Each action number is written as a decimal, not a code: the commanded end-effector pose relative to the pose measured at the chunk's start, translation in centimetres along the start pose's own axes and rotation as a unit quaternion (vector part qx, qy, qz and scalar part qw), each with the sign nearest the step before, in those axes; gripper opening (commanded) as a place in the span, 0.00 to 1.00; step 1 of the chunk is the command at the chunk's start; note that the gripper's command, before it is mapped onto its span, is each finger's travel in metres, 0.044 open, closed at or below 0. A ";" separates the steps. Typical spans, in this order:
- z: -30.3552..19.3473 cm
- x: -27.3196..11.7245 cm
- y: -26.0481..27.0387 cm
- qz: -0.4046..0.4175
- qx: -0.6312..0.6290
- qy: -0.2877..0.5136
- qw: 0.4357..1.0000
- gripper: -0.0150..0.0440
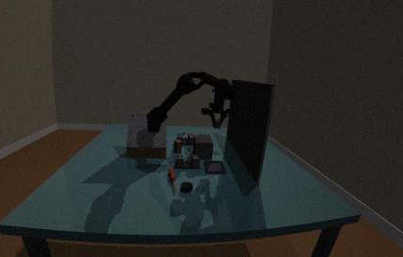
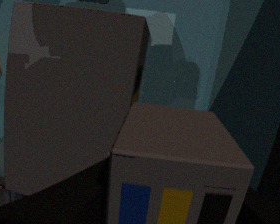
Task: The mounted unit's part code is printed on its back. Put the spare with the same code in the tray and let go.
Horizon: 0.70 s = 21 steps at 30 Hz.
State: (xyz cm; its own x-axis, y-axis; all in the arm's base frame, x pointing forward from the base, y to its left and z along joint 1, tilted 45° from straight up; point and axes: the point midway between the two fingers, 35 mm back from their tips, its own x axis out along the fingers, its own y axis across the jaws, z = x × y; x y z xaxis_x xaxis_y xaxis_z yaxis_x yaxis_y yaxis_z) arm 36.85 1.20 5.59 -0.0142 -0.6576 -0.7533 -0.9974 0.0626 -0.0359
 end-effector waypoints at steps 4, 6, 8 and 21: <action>-5.3 -0.3 0.1 -0.004 -0.001 0.004 1.000 0.25; -6.9 -0.3 0.2 -0.004 0.000 0.006 1.000 0.25; -8.5 -0.3 0.5 -0.004 0.002 0.008 1.000 0.25; -18.0 -0.5 3.4 0.000 0.003 0.029 1.000 0.25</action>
State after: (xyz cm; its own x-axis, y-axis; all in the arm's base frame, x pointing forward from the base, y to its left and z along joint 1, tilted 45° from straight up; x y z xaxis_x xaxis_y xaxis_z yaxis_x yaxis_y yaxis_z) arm 33.11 -10.70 16.34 -0.0188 -0.6905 -0.7231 -0.9964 0.0723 -0.0432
